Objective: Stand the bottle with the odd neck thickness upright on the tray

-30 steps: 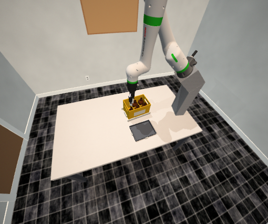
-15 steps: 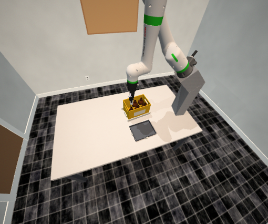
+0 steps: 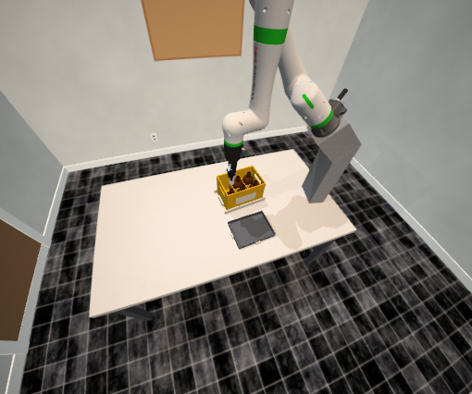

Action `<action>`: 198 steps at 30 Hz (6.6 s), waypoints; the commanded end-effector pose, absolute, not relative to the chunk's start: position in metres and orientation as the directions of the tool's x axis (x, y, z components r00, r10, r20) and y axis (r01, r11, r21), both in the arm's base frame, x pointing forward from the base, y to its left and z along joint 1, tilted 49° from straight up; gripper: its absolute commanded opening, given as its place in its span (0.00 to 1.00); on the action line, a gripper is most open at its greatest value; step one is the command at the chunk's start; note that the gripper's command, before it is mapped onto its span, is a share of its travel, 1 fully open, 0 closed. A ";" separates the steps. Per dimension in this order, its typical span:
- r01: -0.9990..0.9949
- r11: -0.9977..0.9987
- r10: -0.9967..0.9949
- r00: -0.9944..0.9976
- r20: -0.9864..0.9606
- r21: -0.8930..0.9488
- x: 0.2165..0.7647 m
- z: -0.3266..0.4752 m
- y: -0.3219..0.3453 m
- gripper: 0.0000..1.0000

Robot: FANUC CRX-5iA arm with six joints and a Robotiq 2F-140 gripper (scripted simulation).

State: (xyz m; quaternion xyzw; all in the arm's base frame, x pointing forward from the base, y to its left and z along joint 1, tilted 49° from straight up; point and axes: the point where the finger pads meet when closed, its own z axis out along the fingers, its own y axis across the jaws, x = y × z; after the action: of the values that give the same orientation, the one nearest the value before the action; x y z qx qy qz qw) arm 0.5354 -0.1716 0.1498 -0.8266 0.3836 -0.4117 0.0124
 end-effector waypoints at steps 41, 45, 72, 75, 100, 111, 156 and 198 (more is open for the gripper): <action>-0.620 -0.707 -0.643 0.364 0.674 -0.340 0.397 0.047 -0.269 0.44; -0.620 -0.707 -0.643 0.364 0.674 -0.340 0.397 0.047 -0.269 0.44; -0.620 -0.707 -0.643 0.364 0.674 -0.340 0.397 0.047 -0.269 0.44; -0.620 -0.707 -0.643 0.364 0.674 -0.340 0.398 0.047 -0.269 0.44; -0.620 -0.707 -0.643 0.364 0.674 -0.340 0.411 0.034 -0.275 0.44; -0.620 -0.707 -0.643 0.364 0.674 -0.340 0.421 0.024 -0.279 0.44; -0.620 -0.707 -0.643 0.364 0.674 -0.340 0.428 0.018 -0.282 0.44; -0.620 -0.707 -0.643 0.364 0.674 -0.340 0.437 0.009 -0.286 0.44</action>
State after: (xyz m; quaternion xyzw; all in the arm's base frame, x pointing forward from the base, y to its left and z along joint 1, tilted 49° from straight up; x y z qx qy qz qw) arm 0.4352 -0.2853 0.0106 -0.8257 0.3821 -0.4147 0.0145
